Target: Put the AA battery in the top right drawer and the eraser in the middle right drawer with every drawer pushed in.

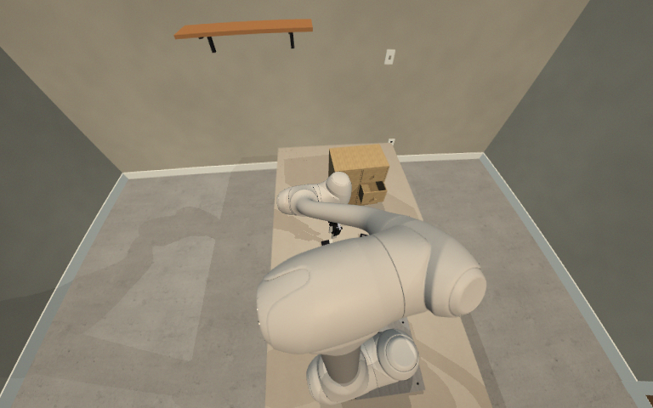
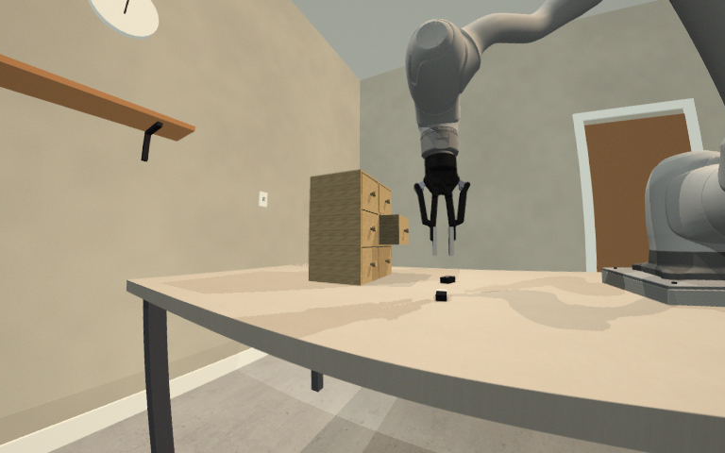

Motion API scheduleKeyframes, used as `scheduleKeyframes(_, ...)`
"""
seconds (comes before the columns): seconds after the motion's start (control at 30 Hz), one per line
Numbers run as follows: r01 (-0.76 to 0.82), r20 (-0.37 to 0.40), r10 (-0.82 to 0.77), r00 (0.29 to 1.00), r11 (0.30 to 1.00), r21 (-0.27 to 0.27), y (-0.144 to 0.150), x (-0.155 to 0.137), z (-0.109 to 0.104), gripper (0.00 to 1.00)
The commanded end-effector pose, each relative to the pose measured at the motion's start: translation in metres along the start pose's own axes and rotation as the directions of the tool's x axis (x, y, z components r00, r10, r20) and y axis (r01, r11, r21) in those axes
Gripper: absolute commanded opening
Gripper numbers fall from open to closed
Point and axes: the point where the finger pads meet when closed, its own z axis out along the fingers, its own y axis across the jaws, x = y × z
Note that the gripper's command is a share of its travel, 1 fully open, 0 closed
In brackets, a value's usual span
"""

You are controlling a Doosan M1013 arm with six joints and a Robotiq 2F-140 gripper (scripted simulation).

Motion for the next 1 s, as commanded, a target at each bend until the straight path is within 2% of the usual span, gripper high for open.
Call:
scheduleKeyframes(0.0,-0.118,-0.032,0.118,0.992,0.993,-0.002,-0.0063,-0.0211,0.0146,0.20)
scheduleKeyframes(0.17,-0.148,-0.032,0.148,0.989,0.989,-0.001,-0.0071,-0.0274,0.0188,0.20)
scheduleKeyframes(0.2,-0.148,-0.032,0.148,0.989,0.989,-0.001,-0.0071,-0.0274,0.0188,0.23)
scheduleKeyframes(0.97,-0.148,-0.032,0.148,0.989,0.989,-0.001,-0.0071,-0.0274,0.0194,0.23)
